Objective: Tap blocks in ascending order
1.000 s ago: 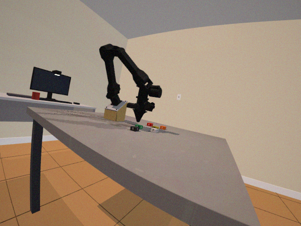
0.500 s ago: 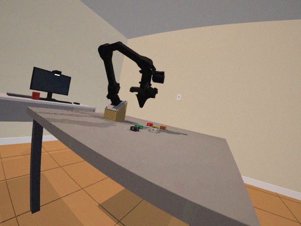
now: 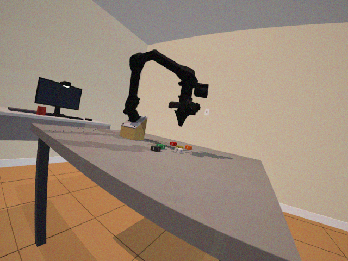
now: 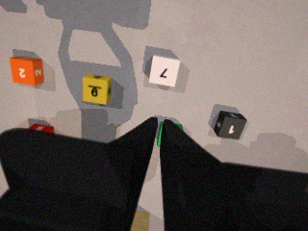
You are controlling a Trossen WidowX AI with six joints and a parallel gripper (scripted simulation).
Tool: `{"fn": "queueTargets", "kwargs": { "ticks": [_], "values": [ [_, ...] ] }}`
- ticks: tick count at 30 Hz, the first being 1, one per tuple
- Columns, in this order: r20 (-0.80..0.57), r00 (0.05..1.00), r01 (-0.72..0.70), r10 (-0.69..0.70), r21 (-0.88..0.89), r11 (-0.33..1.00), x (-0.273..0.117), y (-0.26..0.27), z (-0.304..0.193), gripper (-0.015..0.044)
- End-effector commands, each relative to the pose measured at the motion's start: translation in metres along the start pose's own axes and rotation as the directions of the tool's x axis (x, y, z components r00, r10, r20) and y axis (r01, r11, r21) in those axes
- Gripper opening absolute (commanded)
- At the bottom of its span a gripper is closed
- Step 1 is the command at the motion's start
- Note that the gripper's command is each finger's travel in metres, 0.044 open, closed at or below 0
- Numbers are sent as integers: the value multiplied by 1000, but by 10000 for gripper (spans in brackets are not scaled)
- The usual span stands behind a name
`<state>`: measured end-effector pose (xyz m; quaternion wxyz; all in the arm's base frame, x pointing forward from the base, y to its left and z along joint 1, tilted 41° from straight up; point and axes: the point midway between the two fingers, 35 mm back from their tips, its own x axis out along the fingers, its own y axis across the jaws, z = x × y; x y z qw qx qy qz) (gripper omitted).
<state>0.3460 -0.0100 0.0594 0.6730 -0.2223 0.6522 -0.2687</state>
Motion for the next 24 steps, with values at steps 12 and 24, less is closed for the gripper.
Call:
{"fn": "queueTargets", "kwargs": {
  "ticks": [12, 24],
  "values": [
    [-1, 1000, 2, -2, -1, 1000, 82, 2, 5, 20],
    [-1, 1000, 2, -2, -1, 1000, 101, 2, 5, 20]
  ]
}}
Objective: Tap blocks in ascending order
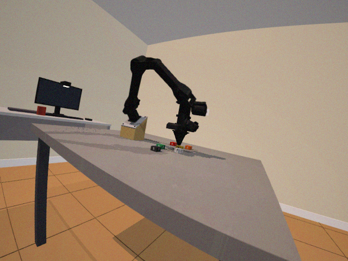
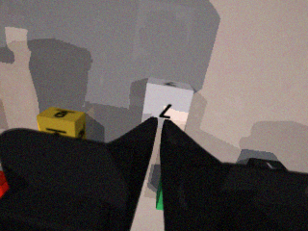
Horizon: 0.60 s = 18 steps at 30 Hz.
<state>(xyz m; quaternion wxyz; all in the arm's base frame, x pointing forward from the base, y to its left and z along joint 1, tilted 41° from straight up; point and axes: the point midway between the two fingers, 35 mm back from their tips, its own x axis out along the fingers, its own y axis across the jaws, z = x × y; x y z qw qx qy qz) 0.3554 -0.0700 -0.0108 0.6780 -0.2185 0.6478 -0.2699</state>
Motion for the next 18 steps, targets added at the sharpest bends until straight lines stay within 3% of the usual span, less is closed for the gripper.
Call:
{"fn": "queueTargets", "kwargs": {
  "ticks": [1, 15, 18],
  "values": [
    [-11, 1000, 6, -7, -12, 1000, 10, 1, -4, 20],
    [-11, 1000, 7, -7, -12, 1000, 19, 1, -4, 20],
    [-10, 1000, 5, -5, -11, 1000, -8, 1, -3, 20]
  ]
}}
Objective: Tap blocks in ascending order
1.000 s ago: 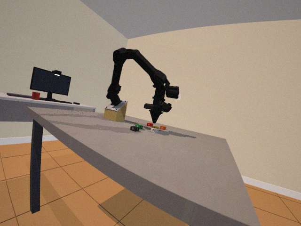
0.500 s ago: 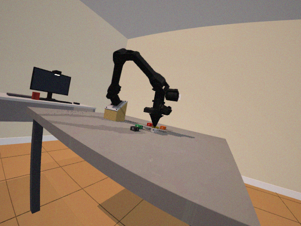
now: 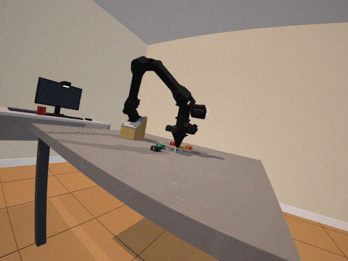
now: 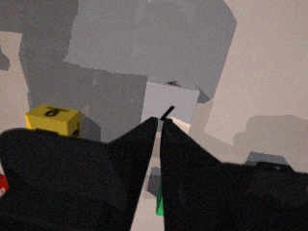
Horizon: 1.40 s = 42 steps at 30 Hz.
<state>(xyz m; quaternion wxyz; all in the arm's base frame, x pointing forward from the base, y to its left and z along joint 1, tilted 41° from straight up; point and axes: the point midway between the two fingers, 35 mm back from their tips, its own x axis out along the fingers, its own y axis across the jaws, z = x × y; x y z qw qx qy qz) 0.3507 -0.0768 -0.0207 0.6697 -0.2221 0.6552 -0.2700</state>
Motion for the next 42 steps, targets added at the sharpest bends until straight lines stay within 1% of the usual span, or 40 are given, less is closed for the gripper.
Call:
{"fn": "queueTargets", "kwargs": {
  "ticks": [1, 6, 7, 10, 11, 17, 19, 22, 24, 28, 30, 37, 38, 41, 42],
  "values": [
    [8, 1000, 0, 0, 1, 1000, -23, 1, 1, 20],
    [8, 1000, -1, 1, 0, 1000, -26, 1, 2, 20],
    [9, 1000, -2, 2, 0, 1000, -36, 1, 3, 20],
    [8, 1000, -5, 5, 0, 1000, -91, 2, 2, 20],
    [8, 1000, -4, 4, 0, 1000, -101, 1, 1, 20],
    [8, 1000, -5, 5, 0, 1000, -104, 4, 0, 20],
    [10, 1000, -17, 17, -3, 1000, -106, 30, -9, 20],
    [9, 999, -33, 33, -7, 999, -110, 84, -37, 20],
    [8, 999, -36, 36, -8, 999, -110, 107, -54, 20],
    [3, 1000, -26, 26, -6, 1000, -108, 155, -101, 20],
    [3, 1000, -17, 17, -4, 1000, -106, 170, -121, 20],
    [3, 1000, -15, 15, -3, 1000, -102, 172, -124, 20],
    [3, 1000, -15, 15, -3, 1000, -91, 173, -123, 20],
    [4, 1000, -13, 13, -3, 1000, -36, 174, -123, 20],
    [4, 1000, -12, 12, -2, 1000, -27, 173, -124, 20]
  ]
}}
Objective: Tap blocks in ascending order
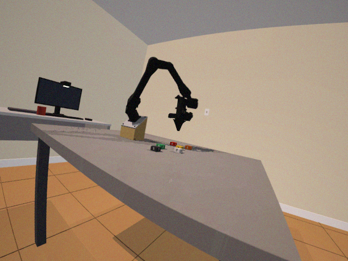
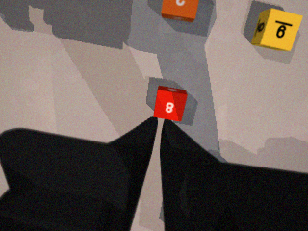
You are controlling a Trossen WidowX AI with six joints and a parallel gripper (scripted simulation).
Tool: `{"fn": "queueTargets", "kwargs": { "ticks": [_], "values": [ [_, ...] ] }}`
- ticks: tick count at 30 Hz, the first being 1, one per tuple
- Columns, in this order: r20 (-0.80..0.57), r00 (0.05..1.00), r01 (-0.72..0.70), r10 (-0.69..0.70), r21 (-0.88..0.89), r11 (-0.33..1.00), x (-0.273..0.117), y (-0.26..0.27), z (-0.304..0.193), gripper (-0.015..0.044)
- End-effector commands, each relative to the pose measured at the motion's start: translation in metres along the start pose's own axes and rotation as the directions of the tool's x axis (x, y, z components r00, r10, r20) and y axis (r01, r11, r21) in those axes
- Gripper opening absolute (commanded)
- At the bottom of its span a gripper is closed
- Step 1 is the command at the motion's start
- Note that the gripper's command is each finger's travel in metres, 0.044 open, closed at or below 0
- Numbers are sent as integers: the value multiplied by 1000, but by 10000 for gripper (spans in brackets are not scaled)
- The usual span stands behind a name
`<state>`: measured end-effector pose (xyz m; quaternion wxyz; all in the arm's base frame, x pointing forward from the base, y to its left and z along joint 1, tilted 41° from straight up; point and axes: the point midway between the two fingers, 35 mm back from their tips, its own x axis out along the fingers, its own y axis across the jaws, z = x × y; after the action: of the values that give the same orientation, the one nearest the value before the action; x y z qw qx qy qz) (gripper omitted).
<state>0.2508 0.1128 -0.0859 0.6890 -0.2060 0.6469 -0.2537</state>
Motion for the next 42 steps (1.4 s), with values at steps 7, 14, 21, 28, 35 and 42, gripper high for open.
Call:
{"fn": "queueTargets", "kwargs": {
  "ticks": [7, 14, 21, 28, 35, 42],
  "values": [
    [-31, 999, 38, -38, -16, 999, 50, -9, -13, 20],
    [-31, 999, 38, -39, -16, 999, 61, -9, -13, 20],
    [-31, 999, 39, -39, -16, 999, 73, -10, -14, 20],
    [-30, 999, 39, -40, -16, 999, 80, -11, -14, 20],
    [-27, 999, 31, -31, -9, 999, 73, -9, -12, 20],
    [-31, 999, 38, -38, -16, 999, 49, -9, -13, 20]
  ]
}}
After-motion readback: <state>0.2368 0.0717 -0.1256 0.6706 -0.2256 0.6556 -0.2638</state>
